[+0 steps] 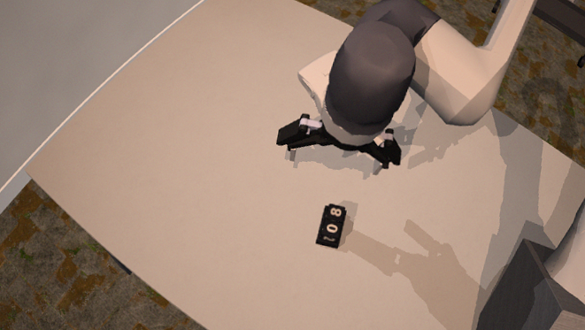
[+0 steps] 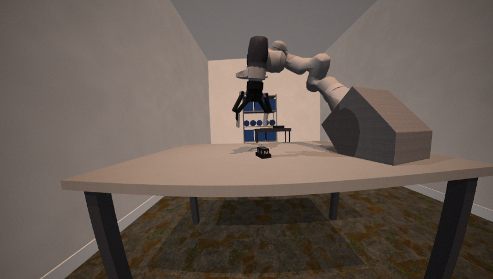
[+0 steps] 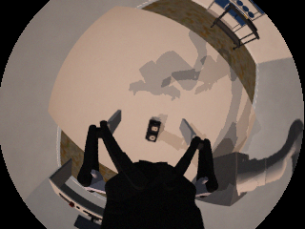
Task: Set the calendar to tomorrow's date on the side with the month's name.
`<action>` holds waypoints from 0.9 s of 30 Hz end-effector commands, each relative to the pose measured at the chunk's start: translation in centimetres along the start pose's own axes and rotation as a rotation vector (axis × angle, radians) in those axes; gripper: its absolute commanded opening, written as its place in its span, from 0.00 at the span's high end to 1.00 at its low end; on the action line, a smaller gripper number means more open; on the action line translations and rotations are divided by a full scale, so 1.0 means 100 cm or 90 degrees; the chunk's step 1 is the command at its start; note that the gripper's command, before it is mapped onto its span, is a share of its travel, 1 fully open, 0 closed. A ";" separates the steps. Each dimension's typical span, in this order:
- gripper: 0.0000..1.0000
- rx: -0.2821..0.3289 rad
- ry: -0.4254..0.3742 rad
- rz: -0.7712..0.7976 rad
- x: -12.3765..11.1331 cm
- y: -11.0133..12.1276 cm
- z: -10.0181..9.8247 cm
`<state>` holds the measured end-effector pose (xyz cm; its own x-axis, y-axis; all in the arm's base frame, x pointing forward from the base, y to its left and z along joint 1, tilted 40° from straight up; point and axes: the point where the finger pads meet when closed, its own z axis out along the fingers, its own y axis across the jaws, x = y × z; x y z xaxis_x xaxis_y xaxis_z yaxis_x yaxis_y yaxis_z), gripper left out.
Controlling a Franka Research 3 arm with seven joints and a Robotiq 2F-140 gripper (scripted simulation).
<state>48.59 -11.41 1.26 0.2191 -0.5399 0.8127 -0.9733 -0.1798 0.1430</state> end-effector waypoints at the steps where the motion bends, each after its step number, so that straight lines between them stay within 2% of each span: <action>1: 0.00 0.007 -0.034 -0.002 -0.014 -0.001 -0.003; 12: 0.00 0.007 -0.034 -0.002 -0.014 -0.001 -0.003; 13: 0.00 0.004 -0.086 0.019 -0.025 0.009 -0.010; 27: 0.00 0.004 -0.086 0.019 -0.025 0.009 -0.010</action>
<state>47.18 -9.53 0.05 0.1955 -0.6448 0.7389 -0.9795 -0.1656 0.1147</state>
